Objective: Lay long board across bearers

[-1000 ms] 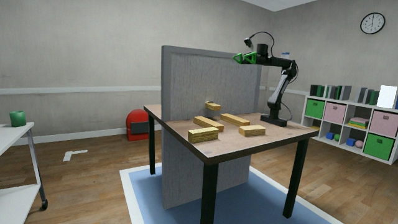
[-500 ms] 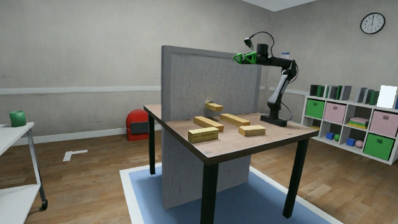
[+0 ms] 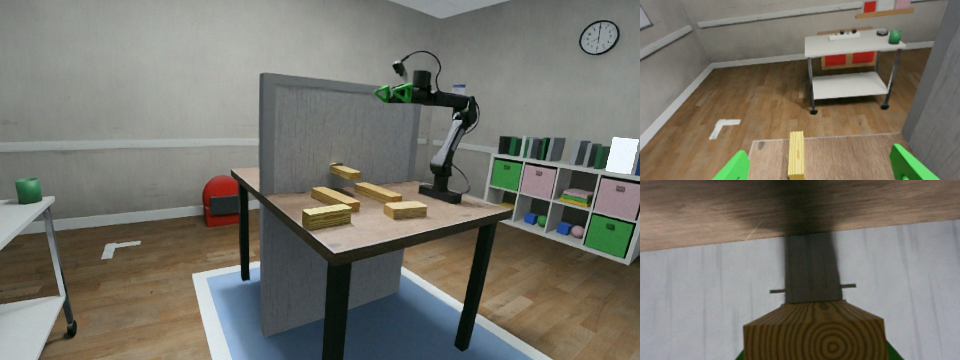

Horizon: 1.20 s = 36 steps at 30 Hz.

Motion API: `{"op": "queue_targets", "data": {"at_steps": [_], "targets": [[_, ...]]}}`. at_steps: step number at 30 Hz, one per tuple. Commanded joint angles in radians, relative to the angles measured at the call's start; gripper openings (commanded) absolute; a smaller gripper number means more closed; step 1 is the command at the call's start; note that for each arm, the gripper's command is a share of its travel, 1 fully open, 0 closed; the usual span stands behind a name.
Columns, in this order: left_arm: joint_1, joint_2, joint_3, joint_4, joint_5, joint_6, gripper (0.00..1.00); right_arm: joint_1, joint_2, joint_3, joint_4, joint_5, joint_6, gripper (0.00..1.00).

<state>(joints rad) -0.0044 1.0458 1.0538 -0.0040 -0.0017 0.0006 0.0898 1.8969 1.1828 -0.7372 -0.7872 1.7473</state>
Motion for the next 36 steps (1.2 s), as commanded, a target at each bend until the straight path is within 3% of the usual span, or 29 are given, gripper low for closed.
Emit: {"op": "queue_targets", "data": {"at_steps": [1, 18, 36], "targets": [[0.004, -0.011, 0.044, 0.019, -0.003, -0.008, 1.0, 0.028, -0.044, -0.008, 0.063, -0.045, 0.048, 0.0], [0.004, -0.011, 0.044, 0.019, -0.003, -0.008, 1.0, 0.094, -0.055, 0.02, 0.147, -0.055, 0.143, 0.0], [0.004, -0.011, 0.044, 0.019, -0.003, -0.008, 1.0, 0.096, -0.062, 0.057, 0.11, -0.05, 0.138, 0.0]]}}
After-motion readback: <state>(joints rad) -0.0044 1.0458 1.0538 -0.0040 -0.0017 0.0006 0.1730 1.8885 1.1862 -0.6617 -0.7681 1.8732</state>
